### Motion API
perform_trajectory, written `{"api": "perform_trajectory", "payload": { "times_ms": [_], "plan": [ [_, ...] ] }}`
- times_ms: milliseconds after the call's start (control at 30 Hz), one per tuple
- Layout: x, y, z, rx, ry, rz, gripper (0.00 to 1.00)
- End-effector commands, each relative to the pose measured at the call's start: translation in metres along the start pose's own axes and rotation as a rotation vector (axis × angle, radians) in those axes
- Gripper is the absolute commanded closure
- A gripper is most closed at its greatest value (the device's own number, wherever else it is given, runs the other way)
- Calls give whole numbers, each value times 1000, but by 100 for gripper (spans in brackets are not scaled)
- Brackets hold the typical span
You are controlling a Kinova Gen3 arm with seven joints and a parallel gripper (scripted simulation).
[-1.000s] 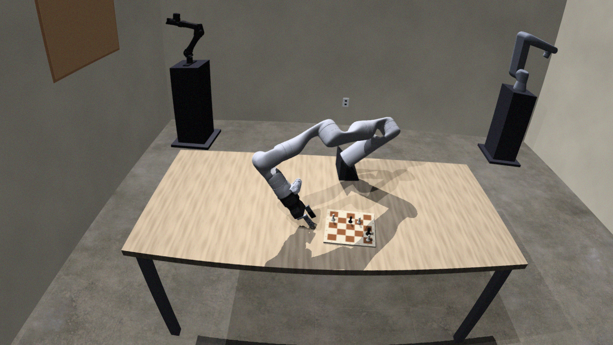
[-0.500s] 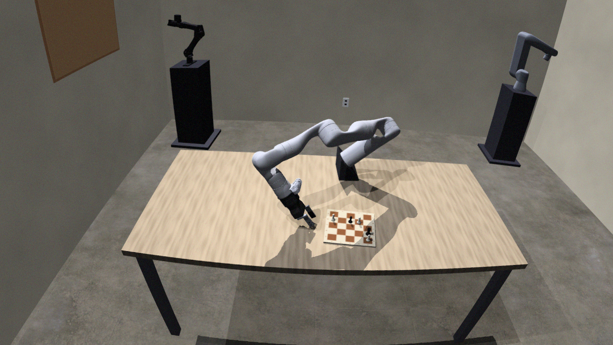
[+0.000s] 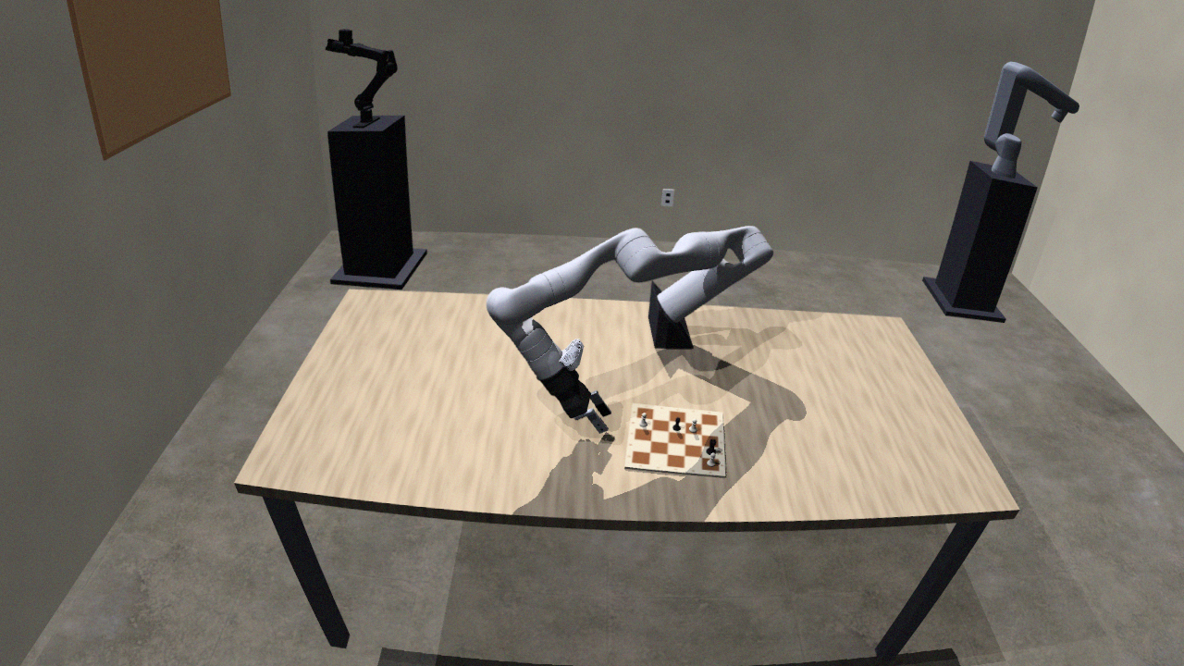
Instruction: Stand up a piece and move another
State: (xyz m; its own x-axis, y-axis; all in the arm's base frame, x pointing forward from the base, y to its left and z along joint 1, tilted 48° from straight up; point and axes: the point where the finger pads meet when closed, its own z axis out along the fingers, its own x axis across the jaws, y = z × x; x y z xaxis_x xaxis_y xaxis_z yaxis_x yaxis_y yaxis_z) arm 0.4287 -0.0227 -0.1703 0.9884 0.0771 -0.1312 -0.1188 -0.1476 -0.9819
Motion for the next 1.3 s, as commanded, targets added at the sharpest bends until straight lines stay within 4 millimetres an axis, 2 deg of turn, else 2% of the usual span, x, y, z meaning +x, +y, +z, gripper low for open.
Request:
{"api": "perform_trajectory", "payload": {
  "times_ms": [0,233,400,833,1267],
  "plan": [
    [3,-4,-9,-7,9,-8,0],
    [4,-32,-51,-7,9,-8,0],
    [4,-41,-64,-7,9,-8,0],
    [6,-45,-67,-12,9,-7,0],
    [23,-62,-64,-93,10,9,0]
  ]
}}
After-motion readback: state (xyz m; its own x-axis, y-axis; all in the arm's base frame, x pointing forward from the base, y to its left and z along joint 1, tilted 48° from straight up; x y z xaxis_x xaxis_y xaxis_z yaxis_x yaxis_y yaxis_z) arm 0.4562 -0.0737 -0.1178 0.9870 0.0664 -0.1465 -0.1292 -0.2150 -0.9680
